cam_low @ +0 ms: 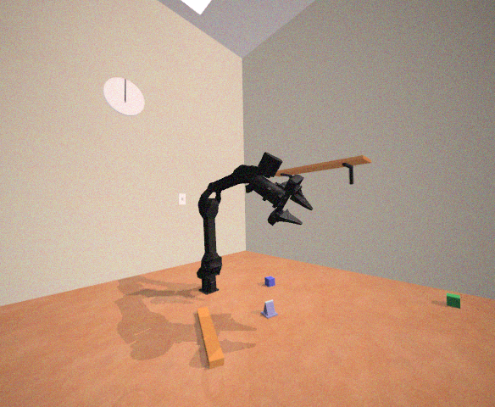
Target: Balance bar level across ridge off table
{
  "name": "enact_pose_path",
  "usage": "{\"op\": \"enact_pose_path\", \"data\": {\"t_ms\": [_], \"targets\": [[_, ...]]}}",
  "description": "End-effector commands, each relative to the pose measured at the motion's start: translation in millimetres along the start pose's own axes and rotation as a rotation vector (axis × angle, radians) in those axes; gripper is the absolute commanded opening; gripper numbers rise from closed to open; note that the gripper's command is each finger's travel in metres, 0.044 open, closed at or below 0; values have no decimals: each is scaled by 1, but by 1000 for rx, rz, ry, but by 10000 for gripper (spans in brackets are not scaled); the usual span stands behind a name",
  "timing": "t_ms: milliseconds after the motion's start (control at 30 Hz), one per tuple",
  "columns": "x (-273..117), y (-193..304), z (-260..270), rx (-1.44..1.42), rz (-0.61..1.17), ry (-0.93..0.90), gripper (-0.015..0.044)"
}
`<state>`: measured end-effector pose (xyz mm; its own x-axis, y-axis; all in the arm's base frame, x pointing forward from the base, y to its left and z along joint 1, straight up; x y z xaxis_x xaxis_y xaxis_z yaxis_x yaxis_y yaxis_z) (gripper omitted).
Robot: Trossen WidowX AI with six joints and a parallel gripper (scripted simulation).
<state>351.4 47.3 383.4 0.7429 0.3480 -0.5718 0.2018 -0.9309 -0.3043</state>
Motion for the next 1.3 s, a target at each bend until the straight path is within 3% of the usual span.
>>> {"op": "enact_pose_path", "data": {"t_ms": [0, 667, 1267], "targets": [[6, 27, 13, 146, 84, -49, 315], [0, 153, 98, 923, 535, -202, 315], [-38, 221, 195, 1602, 979, -240, 315]]}}
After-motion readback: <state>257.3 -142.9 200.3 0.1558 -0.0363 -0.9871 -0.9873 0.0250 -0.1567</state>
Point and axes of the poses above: the point midway between the two fingers, 35 mm back from their tips, its own x axis out along the fingers, its own z axis across the jaws, y = z × x, the point moved 6 cm from there along -x, back along the fingers, and after that the axes turned 9 degrees about -x, right-handed, at the moved point
